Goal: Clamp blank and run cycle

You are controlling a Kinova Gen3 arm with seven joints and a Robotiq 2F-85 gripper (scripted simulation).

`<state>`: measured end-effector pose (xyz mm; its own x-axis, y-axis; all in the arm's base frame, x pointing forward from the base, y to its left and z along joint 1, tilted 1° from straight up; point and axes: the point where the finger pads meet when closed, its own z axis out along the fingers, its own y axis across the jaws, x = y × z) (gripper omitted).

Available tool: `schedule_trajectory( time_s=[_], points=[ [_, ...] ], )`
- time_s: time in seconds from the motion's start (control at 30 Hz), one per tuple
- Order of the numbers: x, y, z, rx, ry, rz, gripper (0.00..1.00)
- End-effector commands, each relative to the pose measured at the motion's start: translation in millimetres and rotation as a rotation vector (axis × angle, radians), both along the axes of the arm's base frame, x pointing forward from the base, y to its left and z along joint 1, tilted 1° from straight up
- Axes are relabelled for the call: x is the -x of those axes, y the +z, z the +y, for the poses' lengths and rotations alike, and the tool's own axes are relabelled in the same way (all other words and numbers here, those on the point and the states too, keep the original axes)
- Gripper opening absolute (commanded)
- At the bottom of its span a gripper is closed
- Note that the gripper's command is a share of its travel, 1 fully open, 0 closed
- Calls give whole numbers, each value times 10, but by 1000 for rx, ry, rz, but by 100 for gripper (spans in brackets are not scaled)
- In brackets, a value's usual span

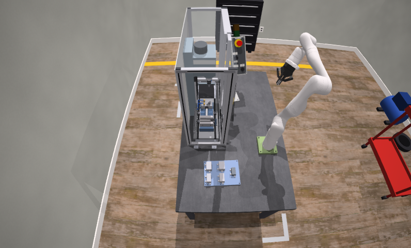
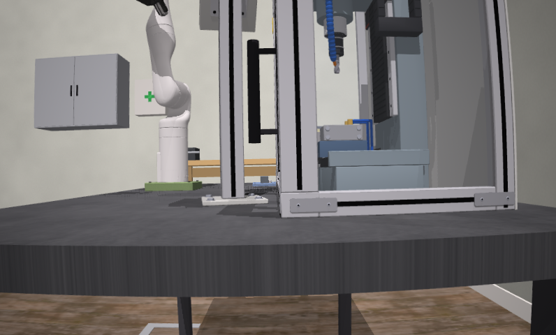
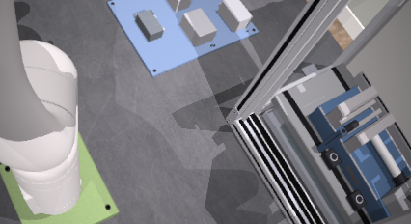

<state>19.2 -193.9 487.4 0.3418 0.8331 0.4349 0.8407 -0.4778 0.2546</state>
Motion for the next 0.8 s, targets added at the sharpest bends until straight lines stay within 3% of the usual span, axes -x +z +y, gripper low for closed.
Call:
schedule_trajectory(
  time_s=[0.0,0.17,0.33,0.73,0.77],
  points=[
    [0,2,1,2,-4,1,10],
    [0,2,1,2,-4,1,10],
    [0,2,1,-67,-223,4,10],
    [0,2,1,-67,-223,4,10],
    [0,2,1,-81,-267,5,10]
  ],
)
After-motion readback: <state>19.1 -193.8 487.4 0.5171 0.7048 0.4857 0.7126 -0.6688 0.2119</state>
